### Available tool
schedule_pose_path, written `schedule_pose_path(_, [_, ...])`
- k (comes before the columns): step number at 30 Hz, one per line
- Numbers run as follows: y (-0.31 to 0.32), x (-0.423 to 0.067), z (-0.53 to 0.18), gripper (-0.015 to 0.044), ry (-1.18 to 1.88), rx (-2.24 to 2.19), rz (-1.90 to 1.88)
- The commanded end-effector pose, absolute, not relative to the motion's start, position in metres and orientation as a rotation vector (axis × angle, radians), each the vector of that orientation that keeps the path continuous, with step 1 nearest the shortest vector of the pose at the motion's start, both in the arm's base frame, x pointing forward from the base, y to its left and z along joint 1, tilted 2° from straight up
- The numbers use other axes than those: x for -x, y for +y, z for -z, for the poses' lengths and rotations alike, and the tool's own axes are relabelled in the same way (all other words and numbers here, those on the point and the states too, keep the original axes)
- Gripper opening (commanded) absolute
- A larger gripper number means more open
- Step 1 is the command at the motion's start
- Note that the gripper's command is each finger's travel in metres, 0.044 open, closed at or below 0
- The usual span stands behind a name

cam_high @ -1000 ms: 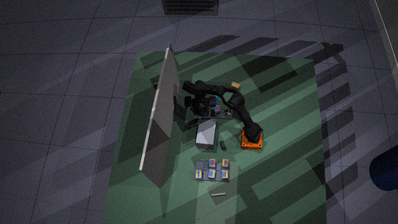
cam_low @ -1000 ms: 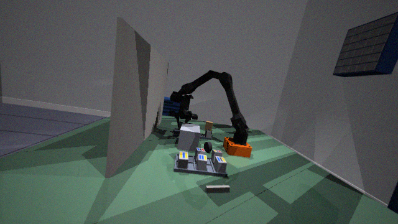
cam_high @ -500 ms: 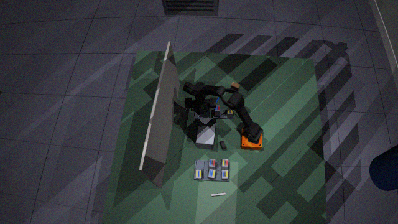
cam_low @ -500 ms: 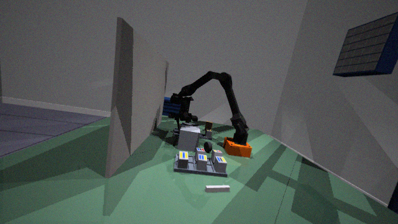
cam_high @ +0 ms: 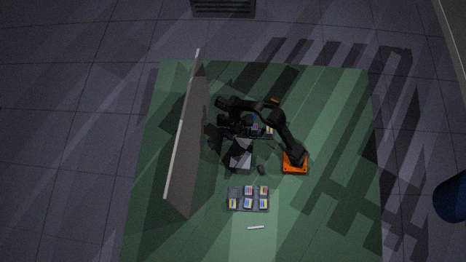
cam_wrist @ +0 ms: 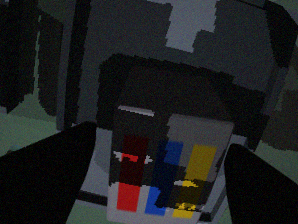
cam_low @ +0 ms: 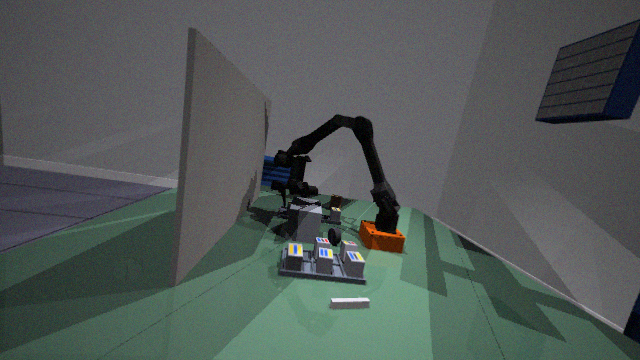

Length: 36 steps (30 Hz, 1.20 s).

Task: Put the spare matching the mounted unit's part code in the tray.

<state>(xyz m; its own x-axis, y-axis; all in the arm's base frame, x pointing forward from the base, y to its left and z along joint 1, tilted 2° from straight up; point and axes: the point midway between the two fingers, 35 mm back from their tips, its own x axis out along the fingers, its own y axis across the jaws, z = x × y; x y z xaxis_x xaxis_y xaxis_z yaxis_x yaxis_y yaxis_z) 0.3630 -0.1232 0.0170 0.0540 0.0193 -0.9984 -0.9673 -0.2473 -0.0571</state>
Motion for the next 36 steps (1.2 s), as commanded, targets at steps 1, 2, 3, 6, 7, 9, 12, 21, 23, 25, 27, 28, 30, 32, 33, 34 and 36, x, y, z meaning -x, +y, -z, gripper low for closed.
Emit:
schedule_pose_path(1, [-0.123, -0.363, -0.017, 0.0368, 1.028, 1.407, -1.353])
schedule_pose_path(2, [-0.123, -0.363, -0.017, 0.0394, 1.028, 1.407, -1.353])
schedule_pose_path(3, [-0.123, -0.363, -0.017, 0.042, 1.028, 1.407, -1.353])
schedule_pose_path(6, [-0.124, -0.364, -0.029, 0.044, 1.029, 1.407, -1.353])
schedule_pose_path(7, [-0.125, -0.365, -0.043, 0.044, 1.029, 1.405, -1.353])
schedule_pose_path(9, [-0.126, -0.364, -0.079, 0.044, 1.03, 1.402, -1.354])
schedule_pose_path(12, [-0.125, -0.358, -0.121, 0.044, 1.031, 1.398, -1.355])
schedule_pose_path(21, [-0.127, -0.361, -0.122, 0.044, 1.028, 1.415, -1.329])
schedule_pose_path(23, [-0.127, -0.361, -0.122, 0.044, 1.028, 1.415, -1.329])
schedule_pose_path(25, [-0.127, -0.361, -0.122, 0.044, 1.028, 1.415, -1.329])
schedule_pose_path(27, [-0.127, -0.361, -0.122, 0.044, 1.028, 1.415, -1.329])
schedule_pose_path(28, [-0.127, -0.361, -0.122, 0.044, 1.028, 1.415, -1.329])
schedule_pose_path(30, [-0.127, -0.361, -0.122, 0.044, 1.028, 1.415, -1.329])
schedule_pose_path(32, [-0.127, -0.361, -0.122, 0.044, 1.028, 1.415, -1.329])
schedule_pose_path(33, [-0.127, -0.361, -0.122, 0.044, 1.028, 1.415, -1.329])
schedule_pose_path(34, [-0.127, -0.361, -0.122, 0.044, 1.028, 1.415, -1.329])
schedule_pose_path(36, [-0.127, -0.361, -0.122, 0.044, 1.028, 1.415, -1.329])
